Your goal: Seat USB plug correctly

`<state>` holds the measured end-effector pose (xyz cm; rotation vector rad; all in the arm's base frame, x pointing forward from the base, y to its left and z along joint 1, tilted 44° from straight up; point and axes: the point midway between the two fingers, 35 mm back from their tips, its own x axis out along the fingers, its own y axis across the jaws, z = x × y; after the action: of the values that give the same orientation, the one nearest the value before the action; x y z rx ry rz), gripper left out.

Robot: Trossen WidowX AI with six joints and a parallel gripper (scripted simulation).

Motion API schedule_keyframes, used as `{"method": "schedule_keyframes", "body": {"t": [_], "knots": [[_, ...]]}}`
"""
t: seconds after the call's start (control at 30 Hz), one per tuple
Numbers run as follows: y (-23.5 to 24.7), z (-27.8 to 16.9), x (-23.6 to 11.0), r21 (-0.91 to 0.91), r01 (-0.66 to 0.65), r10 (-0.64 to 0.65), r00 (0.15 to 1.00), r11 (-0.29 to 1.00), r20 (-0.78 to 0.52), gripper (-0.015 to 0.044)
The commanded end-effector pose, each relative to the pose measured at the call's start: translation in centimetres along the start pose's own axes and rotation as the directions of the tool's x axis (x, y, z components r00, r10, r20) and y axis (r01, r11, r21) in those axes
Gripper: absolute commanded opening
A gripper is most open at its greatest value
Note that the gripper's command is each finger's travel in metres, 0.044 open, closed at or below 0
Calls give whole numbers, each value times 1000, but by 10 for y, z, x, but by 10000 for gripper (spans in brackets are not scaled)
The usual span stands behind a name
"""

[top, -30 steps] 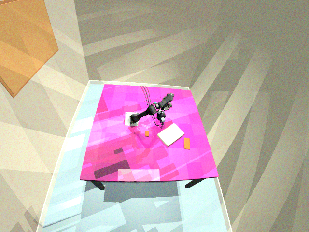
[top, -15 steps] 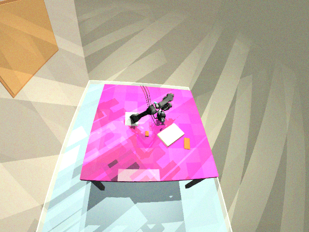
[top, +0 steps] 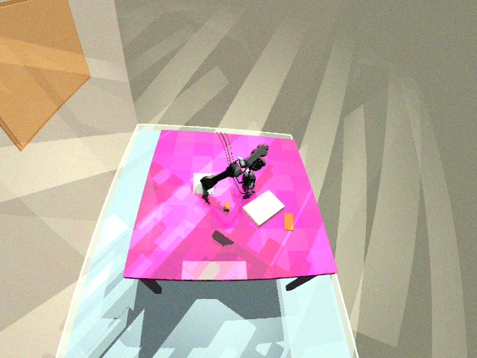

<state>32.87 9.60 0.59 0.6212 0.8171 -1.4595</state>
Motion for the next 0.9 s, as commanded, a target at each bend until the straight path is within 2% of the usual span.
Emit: {"method": "schedule_keyframes", "body": {"t": [0.0,0.87], "knots": [[0,0,0,-3,-3,3,1000,1000,1,0],[0,1,4,-3,-3,3,1000,1000,1,0]]}}
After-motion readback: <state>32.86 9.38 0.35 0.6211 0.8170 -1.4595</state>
